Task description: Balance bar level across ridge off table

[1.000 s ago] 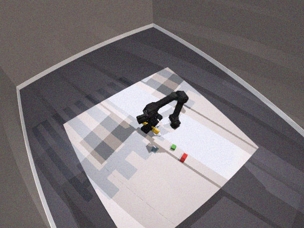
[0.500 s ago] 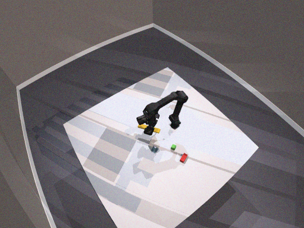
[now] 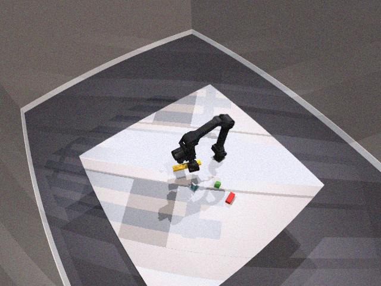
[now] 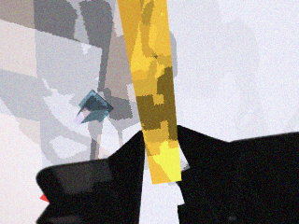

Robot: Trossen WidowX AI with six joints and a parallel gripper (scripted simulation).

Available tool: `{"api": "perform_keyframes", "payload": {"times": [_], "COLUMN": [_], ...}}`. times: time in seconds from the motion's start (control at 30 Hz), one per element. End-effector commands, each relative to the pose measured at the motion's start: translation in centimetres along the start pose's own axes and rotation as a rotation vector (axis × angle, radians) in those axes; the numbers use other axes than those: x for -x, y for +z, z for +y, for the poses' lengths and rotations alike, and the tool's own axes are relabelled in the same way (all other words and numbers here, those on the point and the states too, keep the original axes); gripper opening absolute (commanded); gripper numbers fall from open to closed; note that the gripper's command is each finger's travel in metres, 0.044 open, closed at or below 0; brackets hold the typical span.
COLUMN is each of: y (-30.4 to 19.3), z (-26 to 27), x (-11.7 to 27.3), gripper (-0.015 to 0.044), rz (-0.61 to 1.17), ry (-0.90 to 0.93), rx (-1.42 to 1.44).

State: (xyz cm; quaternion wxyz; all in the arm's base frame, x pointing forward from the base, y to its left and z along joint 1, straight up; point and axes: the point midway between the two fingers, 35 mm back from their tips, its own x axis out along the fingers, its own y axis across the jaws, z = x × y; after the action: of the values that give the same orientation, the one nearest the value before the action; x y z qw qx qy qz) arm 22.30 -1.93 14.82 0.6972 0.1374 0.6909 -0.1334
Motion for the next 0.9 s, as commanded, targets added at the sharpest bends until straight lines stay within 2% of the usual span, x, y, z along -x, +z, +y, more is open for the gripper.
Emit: {"api": "perform_keyframes", "payload": {"times": [0.0, 0.87], "y": [0.3, 0.2], "z": [0.5, 3.0], "x": [0.3, 0.3], "gripper": [0.0000, 0.0000], "rz": [-0.011, -0.010], "ry": [-0.002, -0.006], "rx": [0.166, 1.201]}}
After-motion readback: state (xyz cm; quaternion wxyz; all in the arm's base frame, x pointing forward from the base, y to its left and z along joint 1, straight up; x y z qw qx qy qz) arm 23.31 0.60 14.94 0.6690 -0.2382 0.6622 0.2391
